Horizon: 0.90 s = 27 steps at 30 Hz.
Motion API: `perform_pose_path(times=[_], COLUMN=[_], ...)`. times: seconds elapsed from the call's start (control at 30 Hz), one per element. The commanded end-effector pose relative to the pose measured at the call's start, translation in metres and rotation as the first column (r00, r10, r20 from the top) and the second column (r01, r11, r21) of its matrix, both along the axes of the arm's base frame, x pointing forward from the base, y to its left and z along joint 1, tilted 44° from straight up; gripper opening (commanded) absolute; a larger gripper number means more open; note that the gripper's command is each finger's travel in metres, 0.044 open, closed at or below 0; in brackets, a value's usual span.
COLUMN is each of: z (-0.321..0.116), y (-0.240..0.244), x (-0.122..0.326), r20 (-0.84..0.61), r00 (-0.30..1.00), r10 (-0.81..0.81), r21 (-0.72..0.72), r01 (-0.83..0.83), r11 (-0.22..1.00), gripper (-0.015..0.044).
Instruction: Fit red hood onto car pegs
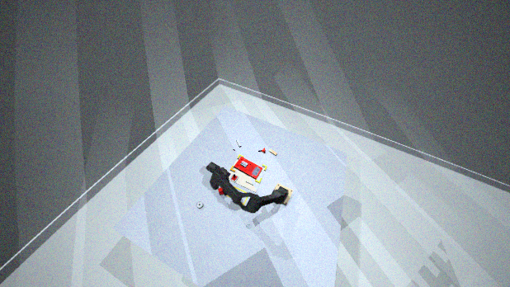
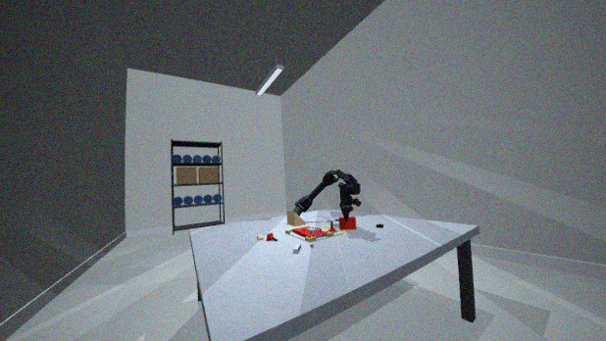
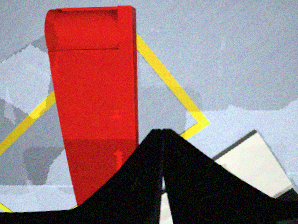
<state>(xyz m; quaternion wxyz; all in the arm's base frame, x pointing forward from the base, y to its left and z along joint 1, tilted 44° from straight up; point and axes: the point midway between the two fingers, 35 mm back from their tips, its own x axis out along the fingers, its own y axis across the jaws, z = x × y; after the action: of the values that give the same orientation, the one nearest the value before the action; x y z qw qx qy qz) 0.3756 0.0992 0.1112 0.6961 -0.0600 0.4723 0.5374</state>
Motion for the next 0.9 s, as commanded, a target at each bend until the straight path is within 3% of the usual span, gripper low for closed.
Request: perform_pose_path(times=[0.0,0.87], z=[0.003,0.01], y=[0.002,0.009], x=[-0.002,-0.016], r20=[0.001,0.0], r00=[1.0,1.0], r10=[-0.004,-0.004], r21=[0.005,0.005], r01=[0.004,0.004], r11=[1.0,1.0], gripper=[0.0,0.0])
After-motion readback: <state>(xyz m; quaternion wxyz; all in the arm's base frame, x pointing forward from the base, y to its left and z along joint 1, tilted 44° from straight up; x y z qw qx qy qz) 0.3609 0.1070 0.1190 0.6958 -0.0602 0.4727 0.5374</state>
